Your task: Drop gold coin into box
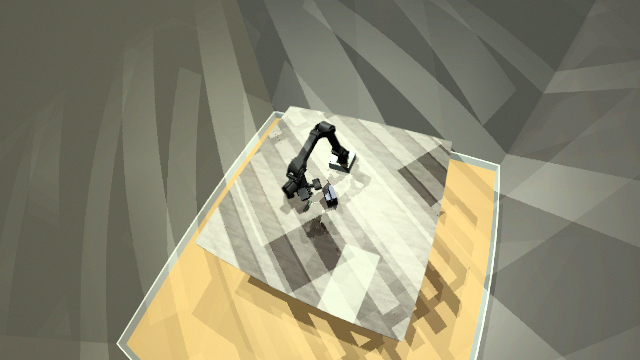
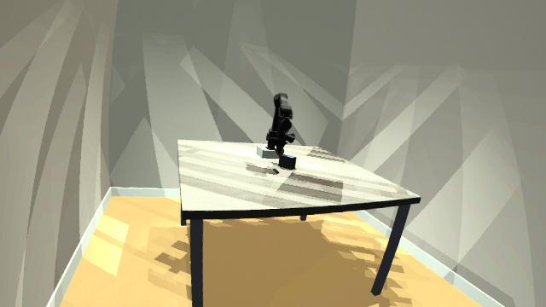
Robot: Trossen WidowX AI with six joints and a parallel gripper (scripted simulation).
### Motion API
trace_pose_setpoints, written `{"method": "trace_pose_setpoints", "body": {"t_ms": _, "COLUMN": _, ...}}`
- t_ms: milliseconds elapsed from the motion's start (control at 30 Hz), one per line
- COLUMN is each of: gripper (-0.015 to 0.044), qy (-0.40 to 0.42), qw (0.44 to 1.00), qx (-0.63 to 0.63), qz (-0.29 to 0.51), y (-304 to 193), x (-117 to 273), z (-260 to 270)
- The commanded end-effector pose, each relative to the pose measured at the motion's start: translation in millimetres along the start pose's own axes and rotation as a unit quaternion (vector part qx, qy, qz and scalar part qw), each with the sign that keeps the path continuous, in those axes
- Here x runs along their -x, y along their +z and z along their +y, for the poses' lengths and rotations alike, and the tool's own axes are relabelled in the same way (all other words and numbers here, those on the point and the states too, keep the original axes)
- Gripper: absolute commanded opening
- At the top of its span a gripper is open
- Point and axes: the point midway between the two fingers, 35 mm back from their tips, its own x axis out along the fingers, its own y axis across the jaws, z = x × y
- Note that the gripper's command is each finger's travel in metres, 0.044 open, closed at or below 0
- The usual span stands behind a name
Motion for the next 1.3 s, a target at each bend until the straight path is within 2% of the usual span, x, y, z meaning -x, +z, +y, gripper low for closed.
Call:
{"method": "trace_pose_setpoints", "body": {"t_ms": 0, "gripper": 0.0, "qy": 0.0, "qw": 1.0, "qx": 0.006, "qz": 0.002, "y": 1, "x": 0, "z": 8}}
{"method": "trace_pose_setpoints", "body": {"t_ms": 1267, "gripper": 0.0, "qy": 0.004, "qw": 1.0, "qx": 0.007, "qz": 0.001, "y": 3, "x": 1, "z": 107}}
